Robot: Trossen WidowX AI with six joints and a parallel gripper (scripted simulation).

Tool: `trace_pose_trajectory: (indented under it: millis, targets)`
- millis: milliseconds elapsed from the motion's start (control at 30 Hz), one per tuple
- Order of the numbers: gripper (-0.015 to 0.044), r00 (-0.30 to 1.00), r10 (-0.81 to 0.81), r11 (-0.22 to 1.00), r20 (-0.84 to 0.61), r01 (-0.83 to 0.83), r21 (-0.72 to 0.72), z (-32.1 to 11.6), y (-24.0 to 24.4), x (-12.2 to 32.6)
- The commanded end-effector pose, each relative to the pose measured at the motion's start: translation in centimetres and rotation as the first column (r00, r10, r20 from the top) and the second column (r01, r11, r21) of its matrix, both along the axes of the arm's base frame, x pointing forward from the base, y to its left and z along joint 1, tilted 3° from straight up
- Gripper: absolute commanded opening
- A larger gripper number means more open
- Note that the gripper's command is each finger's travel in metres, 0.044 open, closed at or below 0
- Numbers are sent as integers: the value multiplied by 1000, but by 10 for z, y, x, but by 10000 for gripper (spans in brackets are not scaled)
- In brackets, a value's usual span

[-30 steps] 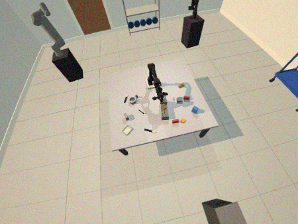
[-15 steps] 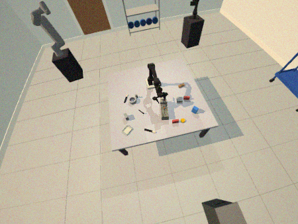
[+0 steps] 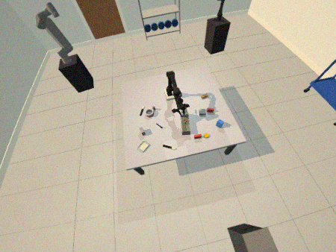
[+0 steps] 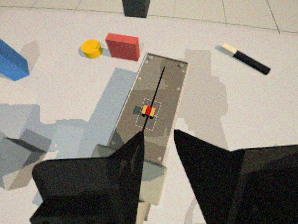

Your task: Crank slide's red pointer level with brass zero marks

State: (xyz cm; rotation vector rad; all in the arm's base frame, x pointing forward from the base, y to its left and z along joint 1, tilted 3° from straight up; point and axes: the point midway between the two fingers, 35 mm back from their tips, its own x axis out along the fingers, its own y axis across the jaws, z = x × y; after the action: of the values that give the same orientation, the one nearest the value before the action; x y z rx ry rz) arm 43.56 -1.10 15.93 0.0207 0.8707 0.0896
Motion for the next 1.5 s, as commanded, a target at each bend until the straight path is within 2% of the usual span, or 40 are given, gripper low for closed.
trace_pose_trajectory:
  millis: [0, 67, 667, 1233, 1267, 1467]
  targets:
    - [46, 1000, 0, 1000, 0, 0, 0, 0, 0, 0]
    - [0, 1000, 0, 1000, 0, 0, 0, 0, 0, 0]
    - [0, 1000, 0, 1000, 0, 0, 1, 0, 0, 0]
    - [440, 1000, 0, 1000, 0, 0, 1, 0, 0, 0]
    - [440, 1000, 0, 1000, 0, 0, 1, 0, 0, 0]
    - [282, 1000, 0, 1000, 0, 0, 1, 0, 0, 0]
